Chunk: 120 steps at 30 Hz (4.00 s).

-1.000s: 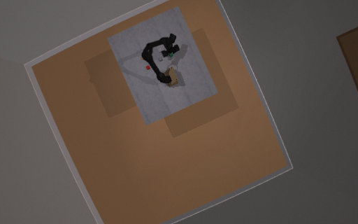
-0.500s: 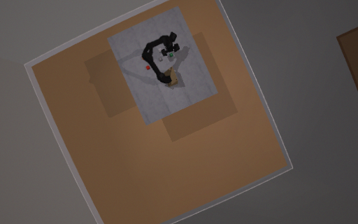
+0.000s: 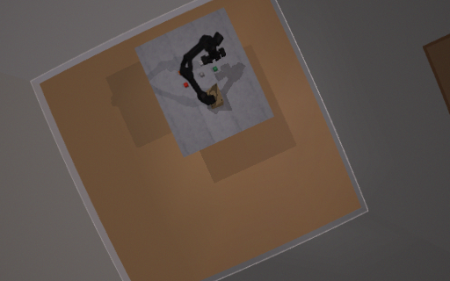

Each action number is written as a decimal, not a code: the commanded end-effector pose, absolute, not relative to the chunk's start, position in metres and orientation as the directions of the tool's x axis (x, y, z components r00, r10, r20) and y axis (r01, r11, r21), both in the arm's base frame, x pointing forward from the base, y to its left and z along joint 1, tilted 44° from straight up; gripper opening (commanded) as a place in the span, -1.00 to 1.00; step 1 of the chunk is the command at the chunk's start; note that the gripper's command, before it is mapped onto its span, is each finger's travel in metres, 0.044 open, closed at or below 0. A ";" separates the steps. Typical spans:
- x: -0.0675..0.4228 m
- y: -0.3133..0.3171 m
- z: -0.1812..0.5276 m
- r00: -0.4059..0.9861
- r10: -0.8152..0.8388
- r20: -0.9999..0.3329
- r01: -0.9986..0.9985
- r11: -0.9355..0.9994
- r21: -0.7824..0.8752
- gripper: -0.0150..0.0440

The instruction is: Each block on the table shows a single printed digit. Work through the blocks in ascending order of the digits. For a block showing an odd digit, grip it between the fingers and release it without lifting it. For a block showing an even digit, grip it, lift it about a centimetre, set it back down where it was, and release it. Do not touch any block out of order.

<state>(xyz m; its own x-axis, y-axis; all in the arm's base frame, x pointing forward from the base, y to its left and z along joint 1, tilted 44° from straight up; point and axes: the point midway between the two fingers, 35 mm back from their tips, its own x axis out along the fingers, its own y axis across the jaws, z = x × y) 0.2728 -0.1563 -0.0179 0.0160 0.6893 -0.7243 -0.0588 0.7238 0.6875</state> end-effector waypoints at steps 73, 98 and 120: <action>0.301 0.096 0.067 0.008 0.699 -0.715 -0.069 0.714 0.697 0.42; 0.301 0.096 0.067 0.008 0.699 -0.715 -0.069 0.714 0.697 -0.08; 0.301 0.096 0.067 0.008 0.699 -0.715 -0.069 0.714 0.697 0.86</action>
